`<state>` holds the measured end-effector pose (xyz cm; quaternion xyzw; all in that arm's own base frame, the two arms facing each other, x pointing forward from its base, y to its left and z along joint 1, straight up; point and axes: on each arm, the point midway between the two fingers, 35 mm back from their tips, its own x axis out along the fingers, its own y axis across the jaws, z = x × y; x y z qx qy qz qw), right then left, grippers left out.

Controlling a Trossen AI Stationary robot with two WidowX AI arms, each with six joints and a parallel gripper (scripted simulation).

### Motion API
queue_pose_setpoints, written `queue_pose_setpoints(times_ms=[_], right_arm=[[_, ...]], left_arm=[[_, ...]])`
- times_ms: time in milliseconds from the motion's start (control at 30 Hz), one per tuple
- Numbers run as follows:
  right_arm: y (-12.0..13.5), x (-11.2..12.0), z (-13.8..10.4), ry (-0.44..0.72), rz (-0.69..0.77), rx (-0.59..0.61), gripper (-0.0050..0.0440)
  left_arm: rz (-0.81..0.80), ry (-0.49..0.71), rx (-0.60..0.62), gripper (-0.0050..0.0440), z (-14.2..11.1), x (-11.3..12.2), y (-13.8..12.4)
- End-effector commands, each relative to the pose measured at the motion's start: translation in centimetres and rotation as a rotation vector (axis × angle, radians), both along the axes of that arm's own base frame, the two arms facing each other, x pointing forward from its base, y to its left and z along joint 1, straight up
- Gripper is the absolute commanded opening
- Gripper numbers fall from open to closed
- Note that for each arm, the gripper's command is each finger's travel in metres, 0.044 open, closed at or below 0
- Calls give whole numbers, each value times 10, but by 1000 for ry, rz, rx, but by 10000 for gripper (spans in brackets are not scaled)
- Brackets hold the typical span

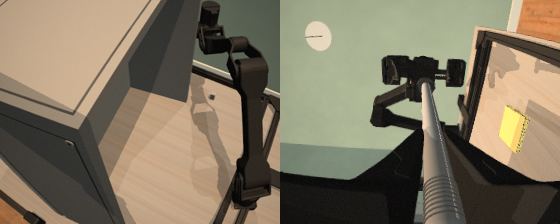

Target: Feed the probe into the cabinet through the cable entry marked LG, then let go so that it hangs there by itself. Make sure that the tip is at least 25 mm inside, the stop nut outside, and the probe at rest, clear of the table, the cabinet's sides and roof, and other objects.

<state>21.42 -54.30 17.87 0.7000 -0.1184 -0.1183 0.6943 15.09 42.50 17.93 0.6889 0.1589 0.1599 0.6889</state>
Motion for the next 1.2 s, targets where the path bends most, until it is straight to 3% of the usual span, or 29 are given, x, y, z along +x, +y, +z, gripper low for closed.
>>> queue_pose_setpoints(times_ms=[0,1167], right_arm=[[0,0,1,1,-2,-8,0],[0,0,1,1,-2,-8,0]], left_arm=[[2,1,0,440,-1,5,3],[14,1,0,440,-1,42,22]])
